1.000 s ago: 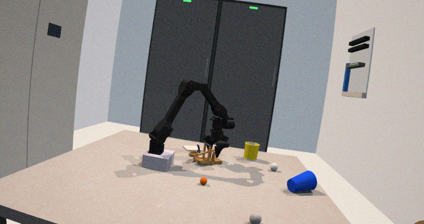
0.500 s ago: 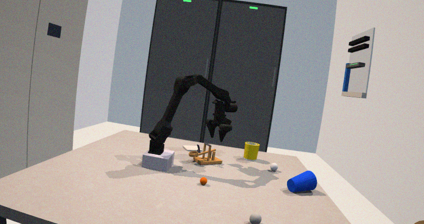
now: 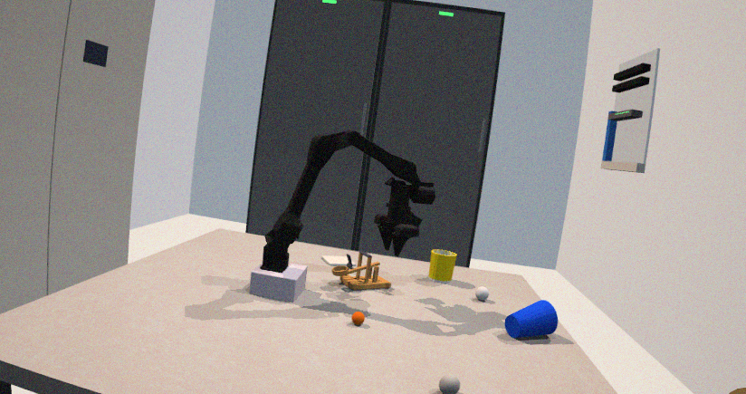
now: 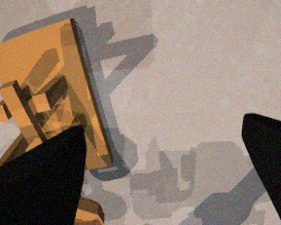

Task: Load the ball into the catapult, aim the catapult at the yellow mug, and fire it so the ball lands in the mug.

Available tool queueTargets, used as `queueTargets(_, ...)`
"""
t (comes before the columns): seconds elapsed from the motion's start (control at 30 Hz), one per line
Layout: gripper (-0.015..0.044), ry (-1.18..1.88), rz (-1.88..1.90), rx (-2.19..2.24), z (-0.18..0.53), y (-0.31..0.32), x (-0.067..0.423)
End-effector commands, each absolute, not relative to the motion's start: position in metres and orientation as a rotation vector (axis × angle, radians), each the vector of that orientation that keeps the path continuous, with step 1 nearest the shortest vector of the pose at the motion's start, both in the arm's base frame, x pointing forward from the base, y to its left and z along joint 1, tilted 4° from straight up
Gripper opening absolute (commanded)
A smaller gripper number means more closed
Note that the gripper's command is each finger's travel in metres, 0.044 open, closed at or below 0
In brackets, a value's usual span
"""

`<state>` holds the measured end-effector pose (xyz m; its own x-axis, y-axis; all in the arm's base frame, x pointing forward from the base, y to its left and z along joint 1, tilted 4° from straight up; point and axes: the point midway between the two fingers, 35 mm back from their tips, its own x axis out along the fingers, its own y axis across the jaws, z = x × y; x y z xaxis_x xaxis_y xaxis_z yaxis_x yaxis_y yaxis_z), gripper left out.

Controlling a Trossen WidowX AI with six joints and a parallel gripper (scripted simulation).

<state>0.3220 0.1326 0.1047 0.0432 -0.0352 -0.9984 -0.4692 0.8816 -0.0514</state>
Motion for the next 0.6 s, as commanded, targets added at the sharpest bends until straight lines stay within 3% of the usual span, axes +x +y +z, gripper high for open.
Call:
queueTargets(0.0,0.0300,1.515,0.258,-0.339,0.093,0.067,0.333)
queueTargets(0.2,0.0300,1.527,0.120,-0.216,0.075,-0.032,0.326)
queueTargets(0.4,0.0300,1.534,-0.020,-0.093,0.056,-0.119,0.289)
queueTargets(0.57,0.0300,1.536,-0.077,-0.044,0.049,-0.149,0.267)
